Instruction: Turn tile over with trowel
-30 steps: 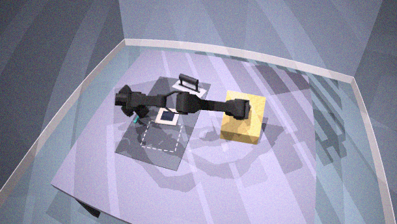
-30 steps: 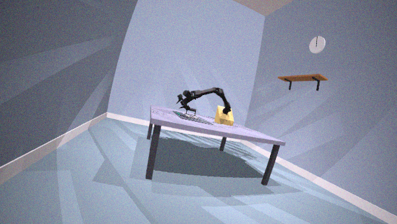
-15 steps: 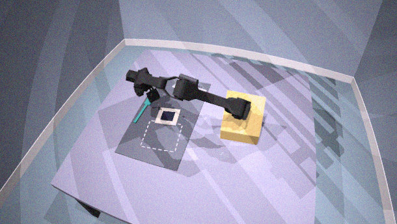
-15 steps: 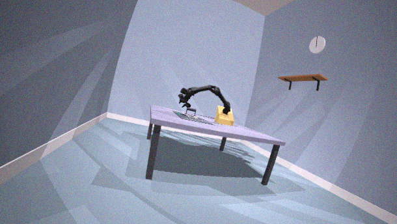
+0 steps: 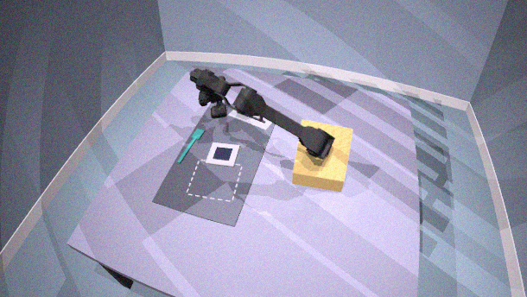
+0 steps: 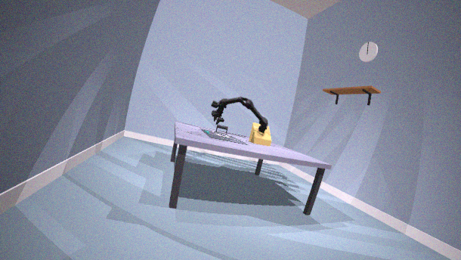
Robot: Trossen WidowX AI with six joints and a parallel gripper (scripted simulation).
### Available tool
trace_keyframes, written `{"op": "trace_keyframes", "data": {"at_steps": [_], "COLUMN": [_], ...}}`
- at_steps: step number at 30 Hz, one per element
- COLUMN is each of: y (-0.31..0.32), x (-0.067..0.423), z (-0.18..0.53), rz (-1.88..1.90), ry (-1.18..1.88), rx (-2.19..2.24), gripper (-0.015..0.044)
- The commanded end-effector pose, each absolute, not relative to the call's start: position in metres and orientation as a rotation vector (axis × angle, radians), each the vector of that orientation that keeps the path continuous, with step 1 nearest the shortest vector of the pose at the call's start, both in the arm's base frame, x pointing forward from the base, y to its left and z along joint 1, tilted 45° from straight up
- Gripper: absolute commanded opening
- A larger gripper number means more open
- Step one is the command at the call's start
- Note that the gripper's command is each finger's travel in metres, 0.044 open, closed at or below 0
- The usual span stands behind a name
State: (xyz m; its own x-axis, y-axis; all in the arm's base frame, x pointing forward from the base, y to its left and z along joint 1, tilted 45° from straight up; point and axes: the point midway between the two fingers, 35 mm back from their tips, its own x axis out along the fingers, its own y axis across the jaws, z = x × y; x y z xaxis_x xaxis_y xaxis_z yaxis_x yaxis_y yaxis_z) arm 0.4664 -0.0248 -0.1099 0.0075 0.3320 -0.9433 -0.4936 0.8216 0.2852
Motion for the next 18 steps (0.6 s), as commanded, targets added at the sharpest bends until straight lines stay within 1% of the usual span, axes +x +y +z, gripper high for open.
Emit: {"op": "trace_keyframes", "data": {"at_steps": [1,18], "y": [-0.045,-0.104], "x": [0.45,0.379], "z": [-0.123,-0.157], "rz": [0.63,0.536], "ry": [1.485,1.638], "rx": [0.008,0.618], "gripper": [0.027,0.027]}}
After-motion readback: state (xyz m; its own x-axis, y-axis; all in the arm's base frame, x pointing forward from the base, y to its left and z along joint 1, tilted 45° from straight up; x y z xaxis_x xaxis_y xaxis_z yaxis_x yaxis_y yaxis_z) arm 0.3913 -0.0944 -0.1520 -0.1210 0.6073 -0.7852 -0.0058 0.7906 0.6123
